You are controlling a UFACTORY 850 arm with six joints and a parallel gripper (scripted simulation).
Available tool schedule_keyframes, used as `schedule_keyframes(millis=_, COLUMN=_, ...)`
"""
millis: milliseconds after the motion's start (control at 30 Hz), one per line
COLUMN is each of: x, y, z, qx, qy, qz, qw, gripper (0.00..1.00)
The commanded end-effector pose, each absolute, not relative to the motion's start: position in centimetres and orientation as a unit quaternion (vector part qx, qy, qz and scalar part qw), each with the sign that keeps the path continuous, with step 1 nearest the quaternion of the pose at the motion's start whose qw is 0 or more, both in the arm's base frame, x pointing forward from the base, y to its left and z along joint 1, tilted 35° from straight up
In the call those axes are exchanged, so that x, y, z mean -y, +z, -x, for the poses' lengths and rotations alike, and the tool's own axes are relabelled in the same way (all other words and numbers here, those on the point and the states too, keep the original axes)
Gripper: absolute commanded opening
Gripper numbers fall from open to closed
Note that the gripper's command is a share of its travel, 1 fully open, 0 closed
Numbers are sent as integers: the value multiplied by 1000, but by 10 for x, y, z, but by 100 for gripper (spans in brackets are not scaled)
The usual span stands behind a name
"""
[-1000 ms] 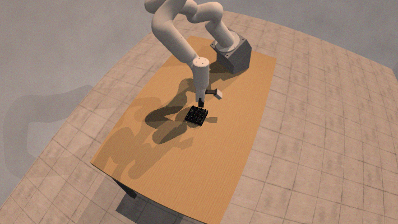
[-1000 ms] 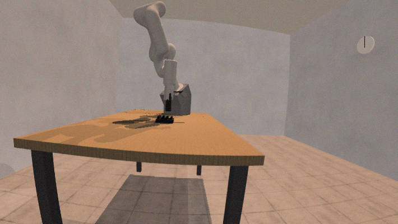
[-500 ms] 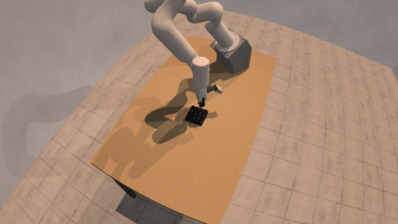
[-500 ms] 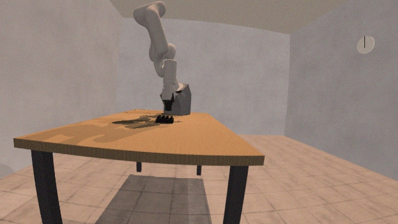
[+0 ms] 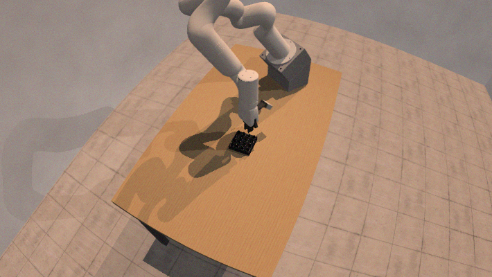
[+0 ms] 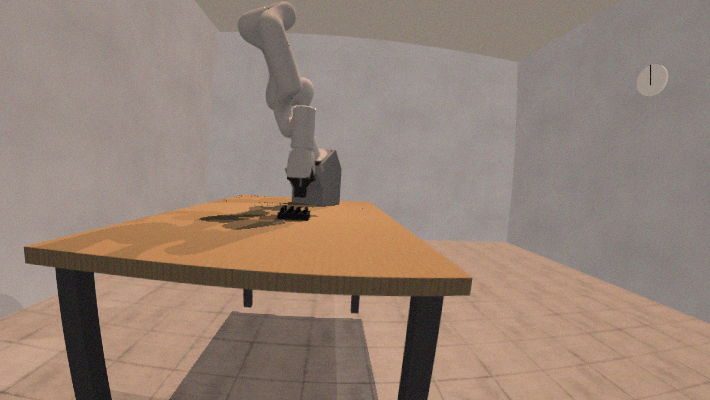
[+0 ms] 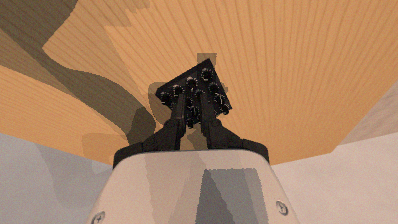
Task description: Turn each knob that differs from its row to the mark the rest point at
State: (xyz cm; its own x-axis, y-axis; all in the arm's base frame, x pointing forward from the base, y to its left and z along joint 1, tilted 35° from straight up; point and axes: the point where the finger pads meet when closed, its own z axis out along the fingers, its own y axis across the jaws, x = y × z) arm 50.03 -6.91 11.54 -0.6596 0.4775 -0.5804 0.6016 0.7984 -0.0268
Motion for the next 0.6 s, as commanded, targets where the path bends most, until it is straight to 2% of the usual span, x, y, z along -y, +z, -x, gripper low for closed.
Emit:
schedule_keyframes(millis=0, x=69, y=116, z=-500, qx=-919, qy=-130, qz=-255, qw=272, gripper=19)
schedule_keyframes(millis=567, x=68, y=118, z=-499, qx=-952, qy=-185, qz=-51, qw=238, gripper=19)
